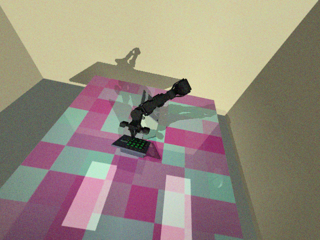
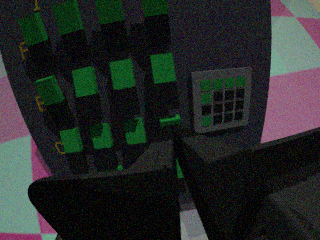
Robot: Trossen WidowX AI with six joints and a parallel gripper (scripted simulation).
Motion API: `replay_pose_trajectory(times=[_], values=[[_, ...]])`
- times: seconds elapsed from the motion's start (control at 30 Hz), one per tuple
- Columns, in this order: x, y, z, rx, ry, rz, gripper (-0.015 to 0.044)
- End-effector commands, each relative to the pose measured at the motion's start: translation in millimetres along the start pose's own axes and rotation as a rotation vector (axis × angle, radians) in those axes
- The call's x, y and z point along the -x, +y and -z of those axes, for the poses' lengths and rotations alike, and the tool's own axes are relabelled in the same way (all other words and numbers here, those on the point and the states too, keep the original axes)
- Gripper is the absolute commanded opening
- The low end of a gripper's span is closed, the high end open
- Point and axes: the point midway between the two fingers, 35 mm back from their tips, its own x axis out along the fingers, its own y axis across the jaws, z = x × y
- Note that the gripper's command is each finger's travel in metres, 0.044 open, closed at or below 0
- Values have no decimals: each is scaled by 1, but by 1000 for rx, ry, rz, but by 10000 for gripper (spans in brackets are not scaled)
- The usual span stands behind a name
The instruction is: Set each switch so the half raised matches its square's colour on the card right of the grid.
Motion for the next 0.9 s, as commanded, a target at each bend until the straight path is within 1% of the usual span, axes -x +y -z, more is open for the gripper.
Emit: replay_pose_trajectory(times=[0.0, 0.87], values=[[0, 0, 0, -5, -1, 3, 0], [-3, 0, 0, -5, -1, 3, 0]])
